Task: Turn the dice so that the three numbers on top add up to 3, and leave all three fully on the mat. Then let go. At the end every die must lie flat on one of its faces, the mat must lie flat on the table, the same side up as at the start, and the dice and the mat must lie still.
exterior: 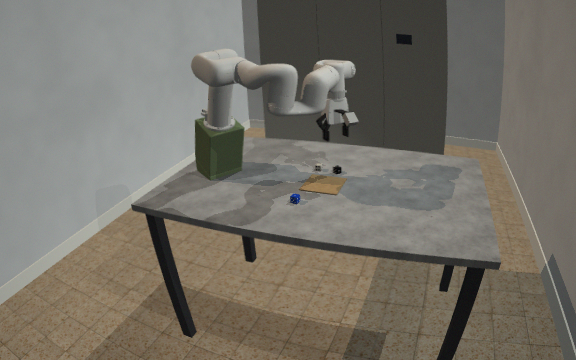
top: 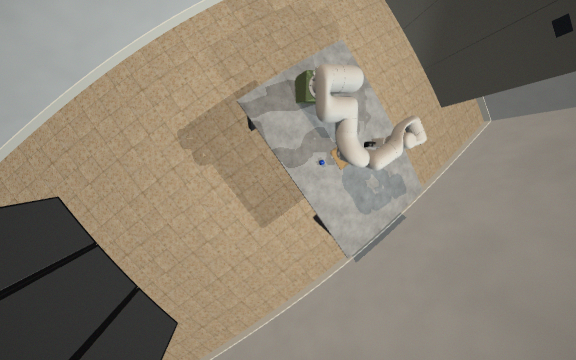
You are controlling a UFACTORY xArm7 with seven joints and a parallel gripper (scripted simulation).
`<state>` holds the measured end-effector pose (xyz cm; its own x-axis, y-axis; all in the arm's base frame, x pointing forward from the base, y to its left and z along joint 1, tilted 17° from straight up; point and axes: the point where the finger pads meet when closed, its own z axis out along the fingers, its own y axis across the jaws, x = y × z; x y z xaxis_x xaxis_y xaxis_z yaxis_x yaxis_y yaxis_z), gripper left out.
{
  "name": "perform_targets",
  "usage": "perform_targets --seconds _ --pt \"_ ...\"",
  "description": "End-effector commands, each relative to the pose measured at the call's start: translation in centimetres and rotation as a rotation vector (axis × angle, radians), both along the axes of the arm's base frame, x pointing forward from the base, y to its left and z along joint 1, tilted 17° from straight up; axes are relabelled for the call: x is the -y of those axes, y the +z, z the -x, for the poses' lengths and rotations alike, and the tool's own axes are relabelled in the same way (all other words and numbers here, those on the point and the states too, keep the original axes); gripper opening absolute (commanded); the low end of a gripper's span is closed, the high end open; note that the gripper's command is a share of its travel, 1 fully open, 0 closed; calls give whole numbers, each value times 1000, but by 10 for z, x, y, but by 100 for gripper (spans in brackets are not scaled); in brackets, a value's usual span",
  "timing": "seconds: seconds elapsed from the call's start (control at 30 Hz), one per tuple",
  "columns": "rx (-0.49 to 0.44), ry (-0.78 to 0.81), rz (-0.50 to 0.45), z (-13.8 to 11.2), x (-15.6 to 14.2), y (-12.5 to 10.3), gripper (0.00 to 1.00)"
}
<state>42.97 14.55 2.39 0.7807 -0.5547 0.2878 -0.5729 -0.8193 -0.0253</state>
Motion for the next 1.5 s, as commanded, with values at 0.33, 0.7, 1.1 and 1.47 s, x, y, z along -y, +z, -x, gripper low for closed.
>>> perform_targets --seconds 0.33,0.7,1.1,1.47 --pt "2 1 -1 -17 9 -45 42" --pt "2 1 -1 -17 9 -45 42" --pt "2 1 -1 -17 9 -45 42" --pt "2 1 -1 -17 9 -45 42"
